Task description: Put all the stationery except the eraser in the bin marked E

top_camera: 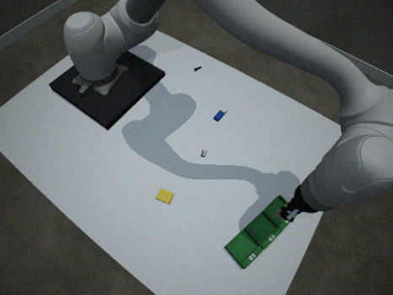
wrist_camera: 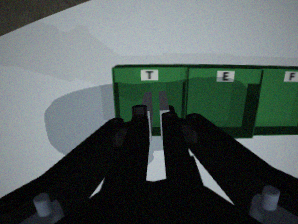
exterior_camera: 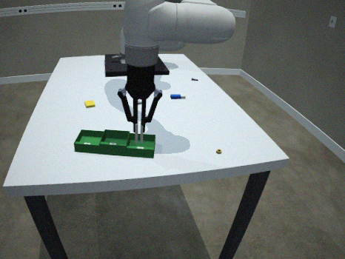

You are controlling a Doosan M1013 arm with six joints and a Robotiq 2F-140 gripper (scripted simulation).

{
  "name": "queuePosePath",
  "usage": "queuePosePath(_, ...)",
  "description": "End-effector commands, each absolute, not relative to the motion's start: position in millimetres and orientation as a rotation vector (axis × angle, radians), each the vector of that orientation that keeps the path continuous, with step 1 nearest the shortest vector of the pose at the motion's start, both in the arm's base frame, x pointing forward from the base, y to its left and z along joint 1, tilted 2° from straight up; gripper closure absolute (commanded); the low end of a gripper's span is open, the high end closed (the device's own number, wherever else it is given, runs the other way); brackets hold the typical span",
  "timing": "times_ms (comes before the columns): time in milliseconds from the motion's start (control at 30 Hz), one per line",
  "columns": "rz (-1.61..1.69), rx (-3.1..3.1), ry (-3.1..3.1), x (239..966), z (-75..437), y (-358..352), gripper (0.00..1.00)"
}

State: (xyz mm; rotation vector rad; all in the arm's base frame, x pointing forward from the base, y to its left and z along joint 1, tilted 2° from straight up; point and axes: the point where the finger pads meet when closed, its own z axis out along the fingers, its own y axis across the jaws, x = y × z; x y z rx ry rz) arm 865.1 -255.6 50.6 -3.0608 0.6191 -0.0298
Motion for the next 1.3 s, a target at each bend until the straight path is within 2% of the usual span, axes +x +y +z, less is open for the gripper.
queuePosePath(0, -0.03, -3.061, 0.619, 865.0, 54.3, -255.6, 0.85)
queuePosePath(500, -0.03, -3.061, 0.619, 864.3, 86.7, -256.1, 0.85)
queuePosePath(1033, -0.03, -3.061, 0.619, 861.7, 203.3, -257.8, 0.85)
queuePosePath(1233, -0.03, -3.061, 0.619, 861.6, 204.4, -257.8, 0.85)
queuePosePath(1267, -0.029, -3.044, 0.695, 854.3, 201.5, -255.1, 0.74)
